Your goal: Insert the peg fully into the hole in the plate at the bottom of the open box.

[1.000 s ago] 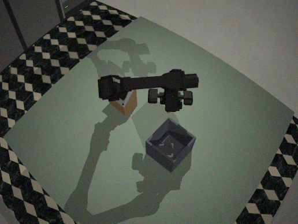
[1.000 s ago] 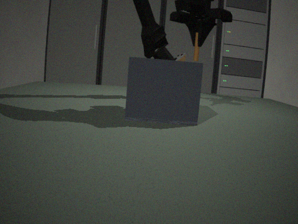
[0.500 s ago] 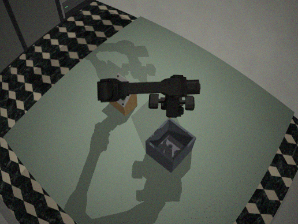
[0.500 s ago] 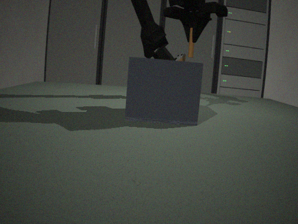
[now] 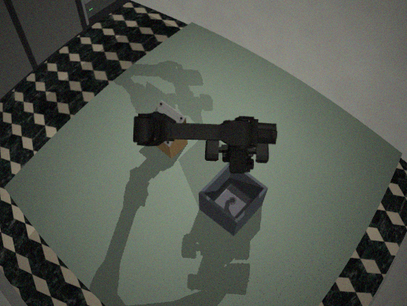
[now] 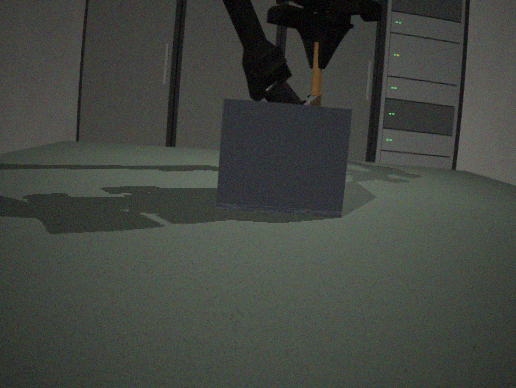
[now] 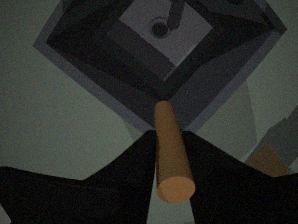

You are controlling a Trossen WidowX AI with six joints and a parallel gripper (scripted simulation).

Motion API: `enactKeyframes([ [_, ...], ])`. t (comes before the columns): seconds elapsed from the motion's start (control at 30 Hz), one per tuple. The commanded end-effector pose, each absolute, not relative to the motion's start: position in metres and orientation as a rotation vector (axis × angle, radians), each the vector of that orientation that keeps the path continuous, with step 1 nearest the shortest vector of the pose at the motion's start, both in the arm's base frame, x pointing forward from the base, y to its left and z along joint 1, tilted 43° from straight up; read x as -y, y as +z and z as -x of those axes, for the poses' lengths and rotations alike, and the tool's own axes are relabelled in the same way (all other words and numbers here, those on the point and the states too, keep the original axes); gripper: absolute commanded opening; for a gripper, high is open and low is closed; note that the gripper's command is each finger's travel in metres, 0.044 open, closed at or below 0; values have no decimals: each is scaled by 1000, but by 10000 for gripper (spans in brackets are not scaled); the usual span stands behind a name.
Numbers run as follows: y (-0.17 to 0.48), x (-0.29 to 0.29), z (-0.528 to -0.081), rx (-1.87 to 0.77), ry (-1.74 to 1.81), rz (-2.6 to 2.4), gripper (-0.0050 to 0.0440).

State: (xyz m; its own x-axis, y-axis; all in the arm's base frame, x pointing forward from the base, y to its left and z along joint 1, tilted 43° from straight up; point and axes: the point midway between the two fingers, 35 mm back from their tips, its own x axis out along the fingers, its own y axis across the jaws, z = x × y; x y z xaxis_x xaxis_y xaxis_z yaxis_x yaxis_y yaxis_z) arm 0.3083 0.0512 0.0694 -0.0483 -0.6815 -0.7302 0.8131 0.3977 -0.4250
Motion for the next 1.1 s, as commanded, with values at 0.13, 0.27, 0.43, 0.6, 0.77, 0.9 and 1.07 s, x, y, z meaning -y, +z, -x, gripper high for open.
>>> enactKeyframes([
  [0.13, 82, -37, -325, -1066, -1217, -155, 0],
  [0.27, 85, -33, -329, -1066, -1218, -155, 0],
  [0.43, 93, -22, -338, -1066, -1220, -154, 0],
  [0.6, 99, -14, -344, -1063, -1223, -151, 0],
  [0.77, 98, -10, -345, -1062, -1223, -151, 0],
  [0.9, 94, -7, -345, -1062, -1223, -151, 0],
  [1.07, 81, 4, -345, -1062, -1223, -151, 0],
])
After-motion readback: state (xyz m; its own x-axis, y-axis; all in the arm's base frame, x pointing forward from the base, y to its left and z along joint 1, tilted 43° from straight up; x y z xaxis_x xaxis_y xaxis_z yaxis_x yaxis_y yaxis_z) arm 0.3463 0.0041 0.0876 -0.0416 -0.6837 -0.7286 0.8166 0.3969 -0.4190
